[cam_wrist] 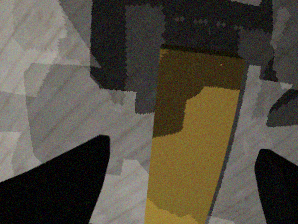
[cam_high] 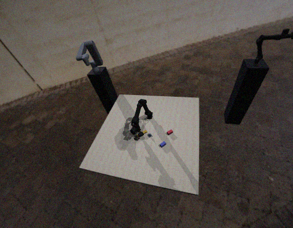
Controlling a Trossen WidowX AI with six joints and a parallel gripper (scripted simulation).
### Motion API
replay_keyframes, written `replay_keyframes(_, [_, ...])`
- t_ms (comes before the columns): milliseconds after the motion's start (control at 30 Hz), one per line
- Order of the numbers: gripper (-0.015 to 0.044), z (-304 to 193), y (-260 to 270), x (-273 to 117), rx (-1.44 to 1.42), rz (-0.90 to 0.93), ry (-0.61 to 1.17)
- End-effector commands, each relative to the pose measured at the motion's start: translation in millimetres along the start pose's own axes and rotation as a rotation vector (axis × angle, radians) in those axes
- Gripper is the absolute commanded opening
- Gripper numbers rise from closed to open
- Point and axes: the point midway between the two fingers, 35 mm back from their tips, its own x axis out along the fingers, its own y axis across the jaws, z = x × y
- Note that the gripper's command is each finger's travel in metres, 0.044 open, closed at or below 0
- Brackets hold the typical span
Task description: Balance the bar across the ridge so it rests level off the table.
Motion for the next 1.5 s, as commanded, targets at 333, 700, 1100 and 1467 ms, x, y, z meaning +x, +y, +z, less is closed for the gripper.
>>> replay_keyframes(333, [0.0315,-1,-2,16,0.003,-0.01,0.005])
replay_keyframes(700, [0.0289,-2,-1,15,0.0,-0.006,0.008])
replay_keyframes(1100, [0.0091,-2,-1,15,0.0,-0.006,0.008])
replay_keyframes(1467, [0.0,2,1,-11,0.001,-0.007,0.007])
